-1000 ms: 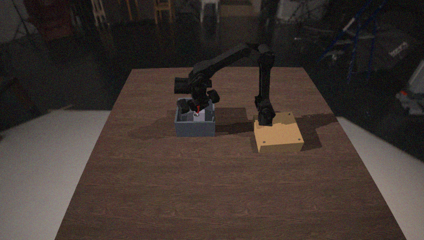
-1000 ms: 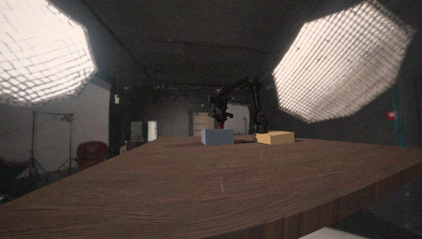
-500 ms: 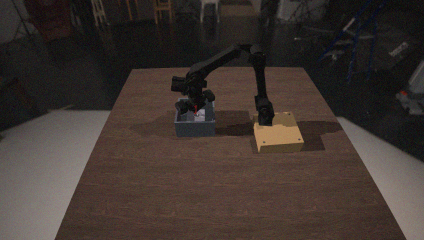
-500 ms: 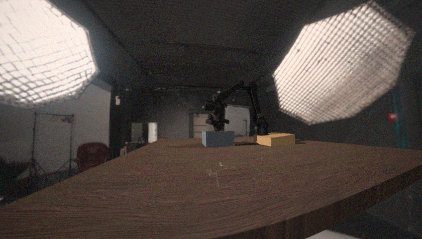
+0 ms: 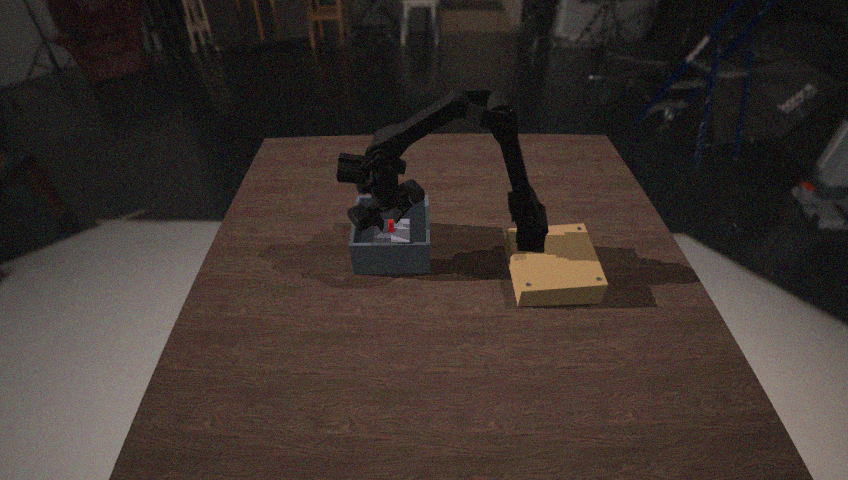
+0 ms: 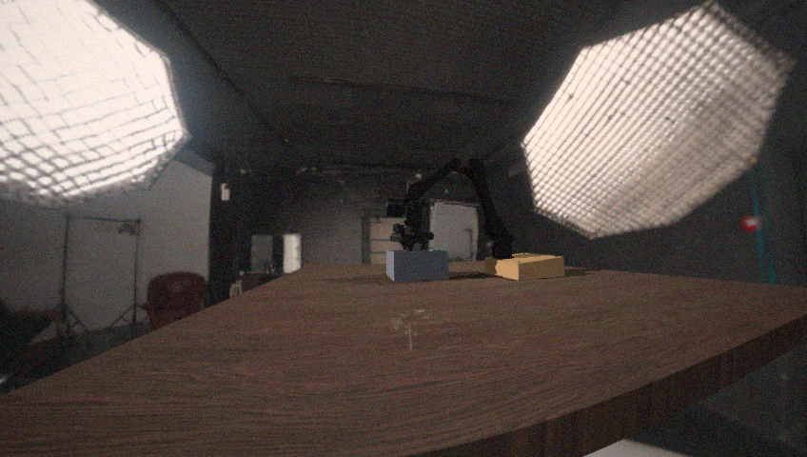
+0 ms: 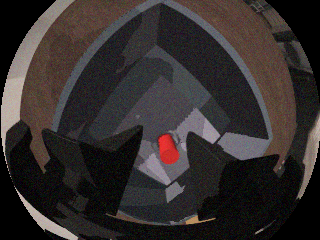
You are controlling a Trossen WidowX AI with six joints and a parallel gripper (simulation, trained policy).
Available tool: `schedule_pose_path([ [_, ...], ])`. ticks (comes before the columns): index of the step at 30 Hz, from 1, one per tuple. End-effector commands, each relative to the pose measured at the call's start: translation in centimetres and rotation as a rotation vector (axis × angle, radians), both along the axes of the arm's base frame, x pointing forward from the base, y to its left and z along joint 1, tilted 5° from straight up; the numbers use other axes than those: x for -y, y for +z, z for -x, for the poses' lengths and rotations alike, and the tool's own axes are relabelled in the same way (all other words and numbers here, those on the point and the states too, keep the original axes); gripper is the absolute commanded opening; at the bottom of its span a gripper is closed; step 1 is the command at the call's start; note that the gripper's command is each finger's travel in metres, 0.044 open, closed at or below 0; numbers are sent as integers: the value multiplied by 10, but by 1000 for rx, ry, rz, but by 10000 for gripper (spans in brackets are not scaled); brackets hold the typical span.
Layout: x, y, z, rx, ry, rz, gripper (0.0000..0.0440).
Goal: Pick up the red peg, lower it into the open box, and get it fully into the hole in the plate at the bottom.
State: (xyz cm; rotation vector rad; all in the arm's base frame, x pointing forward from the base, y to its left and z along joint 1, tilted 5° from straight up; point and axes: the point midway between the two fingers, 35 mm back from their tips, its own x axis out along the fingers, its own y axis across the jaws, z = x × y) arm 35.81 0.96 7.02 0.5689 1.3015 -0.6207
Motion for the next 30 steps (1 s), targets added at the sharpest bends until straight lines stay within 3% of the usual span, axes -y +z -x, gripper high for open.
schedule_pose_path([
  [1,0,6,-8,3,8,-15,260],
  [8,-1,19,-29,2,12,-68,440],
  [24,-25,55,-78,94,77,-177,440],
  [30,-26,57,-81,102,80,-182,440],
])
